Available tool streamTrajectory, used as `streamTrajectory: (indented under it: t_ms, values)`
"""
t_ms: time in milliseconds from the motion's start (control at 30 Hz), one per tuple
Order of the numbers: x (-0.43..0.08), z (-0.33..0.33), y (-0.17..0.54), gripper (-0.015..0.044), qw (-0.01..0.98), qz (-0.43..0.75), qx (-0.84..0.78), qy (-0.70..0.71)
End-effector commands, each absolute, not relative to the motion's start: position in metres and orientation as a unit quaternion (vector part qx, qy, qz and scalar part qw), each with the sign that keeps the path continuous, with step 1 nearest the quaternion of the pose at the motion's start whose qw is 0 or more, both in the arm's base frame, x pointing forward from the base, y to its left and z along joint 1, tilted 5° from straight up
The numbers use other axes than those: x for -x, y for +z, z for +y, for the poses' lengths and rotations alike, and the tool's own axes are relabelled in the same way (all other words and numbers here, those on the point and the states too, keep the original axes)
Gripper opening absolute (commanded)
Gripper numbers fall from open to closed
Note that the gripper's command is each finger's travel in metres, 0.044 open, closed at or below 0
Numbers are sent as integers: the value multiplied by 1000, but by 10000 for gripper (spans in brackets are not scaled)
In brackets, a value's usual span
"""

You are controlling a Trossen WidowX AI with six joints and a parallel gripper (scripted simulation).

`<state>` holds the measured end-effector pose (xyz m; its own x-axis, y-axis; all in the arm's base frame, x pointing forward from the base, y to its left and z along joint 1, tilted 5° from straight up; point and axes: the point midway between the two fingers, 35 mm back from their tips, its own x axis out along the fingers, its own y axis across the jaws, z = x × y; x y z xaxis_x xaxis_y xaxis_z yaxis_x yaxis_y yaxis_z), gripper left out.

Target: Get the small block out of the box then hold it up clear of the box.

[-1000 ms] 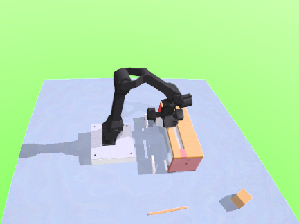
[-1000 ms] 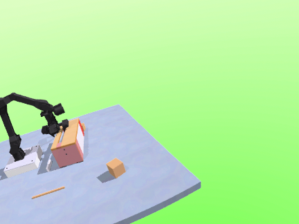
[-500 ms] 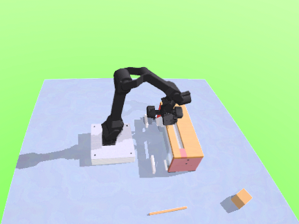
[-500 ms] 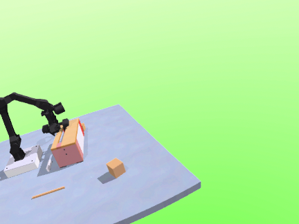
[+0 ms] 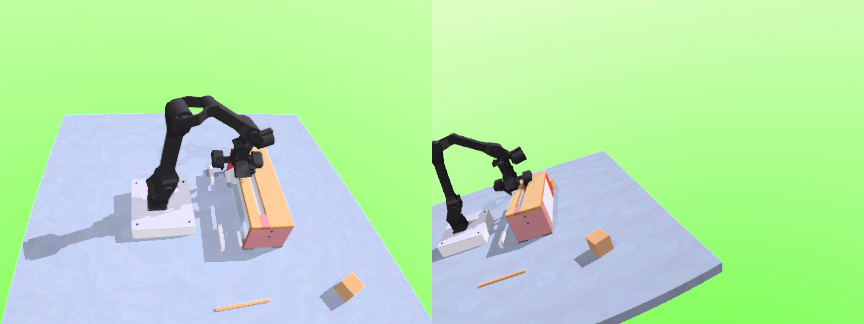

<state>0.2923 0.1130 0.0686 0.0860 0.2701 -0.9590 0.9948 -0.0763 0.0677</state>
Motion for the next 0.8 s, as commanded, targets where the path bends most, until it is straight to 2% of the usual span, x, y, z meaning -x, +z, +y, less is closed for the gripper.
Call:
streamTrajectory:
  t_ms: [0, 300, 533, 733, 767]
  values:
    - [-293, 117, 68, 400, 428, 525, -600, -425]
    - [-295, 129, 70, 400, 428, 525, -601, -425]
    - [-290, 128, 130, 400, 428, 527, -600, -423]
    - [-292, 128, 130, 400, 431, 526, -604, -416]
    - [-292, 129, 130, 374, 437, 529, -599, -411]
